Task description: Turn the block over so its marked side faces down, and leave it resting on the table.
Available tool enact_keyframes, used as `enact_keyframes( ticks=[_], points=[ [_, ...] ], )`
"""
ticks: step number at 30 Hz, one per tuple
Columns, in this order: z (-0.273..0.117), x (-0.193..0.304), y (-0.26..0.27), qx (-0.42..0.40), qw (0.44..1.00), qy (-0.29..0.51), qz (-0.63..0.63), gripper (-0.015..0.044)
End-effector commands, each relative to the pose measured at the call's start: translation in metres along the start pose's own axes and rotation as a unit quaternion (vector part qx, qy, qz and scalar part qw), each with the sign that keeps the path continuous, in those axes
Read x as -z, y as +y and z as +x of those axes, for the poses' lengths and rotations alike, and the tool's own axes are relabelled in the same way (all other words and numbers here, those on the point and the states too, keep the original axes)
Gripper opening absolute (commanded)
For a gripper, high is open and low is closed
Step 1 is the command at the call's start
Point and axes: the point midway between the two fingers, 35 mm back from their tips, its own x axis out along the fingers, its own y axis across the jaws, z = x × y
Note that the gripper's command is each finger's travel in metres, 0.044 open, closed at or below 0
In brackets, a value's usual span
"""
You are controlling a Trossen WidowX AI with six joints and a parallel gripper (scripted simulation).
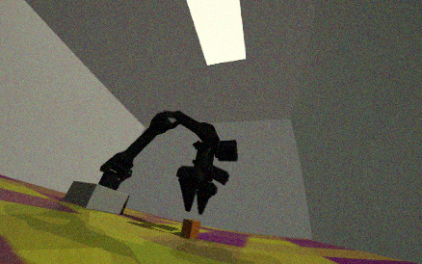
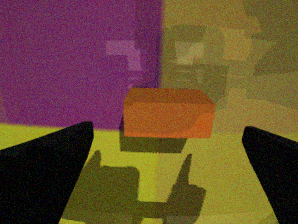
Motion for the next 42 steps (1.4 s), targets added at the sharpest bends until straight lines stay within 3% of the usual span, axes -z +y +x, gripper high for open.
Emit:
enact_keyframes(
  ticks=[1, 20, 26, 42],
  points=[
    [0.007, 0.001, 0.000, 0.001, 1.000, 0.002, -0.001, 0.0440],
    [0.036, 0.002, 0.000, 0.001, 1.000, 0.002, -0.001, 0.0440],
    [0.036, 0.002, 0.000, 0.001, 1.000, 0.002, -0.001, 0.0282],
    [0.036, 0.002, 0.000, 0.001, 1.000, 0.002, -0.001, 0.0176]
  ],
)
